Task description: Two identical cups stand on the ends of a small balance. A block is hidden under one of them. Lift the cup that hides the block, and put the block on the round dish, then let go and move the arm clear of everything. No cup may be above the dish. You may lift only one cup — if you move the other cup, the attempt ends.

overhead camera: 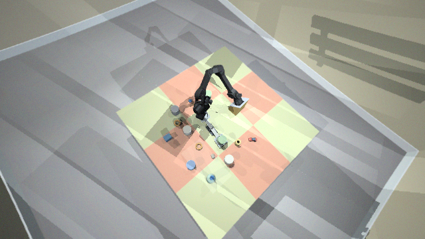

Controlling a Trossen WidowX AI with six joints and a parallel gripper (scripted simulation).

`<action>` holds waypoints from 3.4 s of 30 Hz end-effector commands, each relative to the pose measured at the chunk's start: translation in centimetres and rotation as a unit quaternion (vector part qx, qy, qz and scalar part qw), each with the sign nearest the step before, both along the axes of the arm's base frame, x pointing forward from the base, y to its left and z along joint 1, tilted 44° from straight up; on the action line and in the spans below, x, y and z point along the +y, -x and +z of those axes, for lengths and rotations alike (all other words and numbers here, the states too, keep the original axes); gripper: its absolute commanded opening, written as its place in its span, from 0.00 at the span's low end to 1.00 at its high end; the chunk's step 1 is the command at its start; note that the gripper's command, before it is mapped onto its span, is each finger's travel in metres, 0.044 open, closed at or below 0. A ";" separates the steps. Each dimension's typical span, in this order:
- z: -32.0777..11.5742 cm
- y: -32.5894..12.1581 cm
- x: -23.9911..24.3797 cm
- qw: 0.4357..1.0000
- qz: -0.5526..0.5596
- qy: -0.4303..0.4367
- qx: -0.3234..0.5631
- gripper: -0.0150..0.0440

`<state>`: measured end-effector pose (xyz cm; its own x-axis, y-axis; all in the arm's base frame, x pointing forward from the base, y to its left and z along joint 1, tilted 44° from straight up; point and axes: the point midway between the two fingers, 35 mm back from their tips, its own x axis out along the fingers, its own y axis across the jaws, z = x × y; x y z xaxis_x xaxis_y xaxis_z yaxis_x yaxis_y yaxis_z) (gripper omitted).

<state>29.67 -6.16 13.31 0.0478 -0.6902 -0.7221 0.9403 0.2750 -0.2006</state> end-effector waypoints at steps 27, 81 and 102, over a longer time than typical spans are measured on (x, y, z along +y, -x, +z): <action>2.9 2.4 -3.7 1.000 -0.005 -0.020 -0.002 0.25; 0.4 8.6 -16.0 1.000 -0.002 0.007 -0.004 0.25; -0.3 8.4 -17.2 1.000 -0.005 0.011 -0.008 0.52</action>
<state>21.25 -23.36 12.98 0.0530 -0.7064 -0.7059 0.9455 0.2629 -0.1922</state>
